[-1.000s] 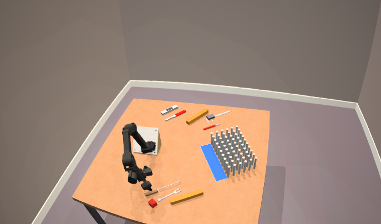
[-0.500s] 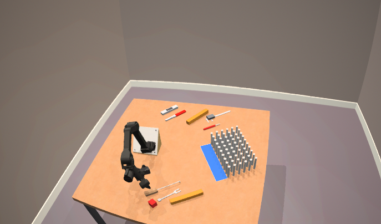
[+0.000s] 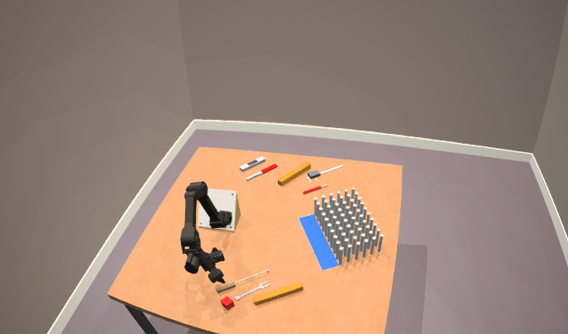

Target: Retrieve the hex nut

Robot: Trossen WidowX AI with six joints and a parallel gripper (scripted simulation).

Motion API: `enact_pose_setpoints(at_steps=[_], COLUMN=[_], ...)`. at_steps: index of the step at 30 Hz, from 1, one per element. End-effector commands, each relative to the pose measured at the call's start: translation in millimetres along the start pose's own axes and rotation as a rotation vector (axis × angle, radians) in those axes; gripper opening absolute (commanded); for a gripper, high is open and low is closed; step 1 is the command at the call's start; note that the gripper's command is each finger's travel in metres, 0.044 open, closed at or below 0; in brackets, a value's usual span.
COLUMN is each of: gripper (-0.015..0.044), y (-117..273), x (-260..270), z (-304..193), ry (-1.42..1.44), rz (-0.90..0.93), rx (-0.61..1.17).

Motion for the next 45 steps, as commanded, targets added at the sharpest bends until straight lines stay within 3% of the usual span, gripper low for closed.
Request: enact_pose_setpoints(at_steps=[1, 34, 36, 45], gripper=[0.0280, 0.0280, 0.0228, 0.0168], y=[-8, -54, -54, -54], x=[2, 17, 17, 17], z=[-2, -19, -19, -19], ry=[0.001, 0.002, 0.002, 0.002], rz=[0.006, 0.006, 0.006, 0.006], rx=[-0.009, -0.009, -0.009, -0.009])
Point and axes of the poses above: the point midway between the two fingers, 35 mm back from their tips, its own y axis back along the fingers, its own x axis across the jaws, z = x × y, the point moved 1 cm from there along y, back along the fingers, and after that the axes turned 4 degrees about -y, right-handed, at the moved point
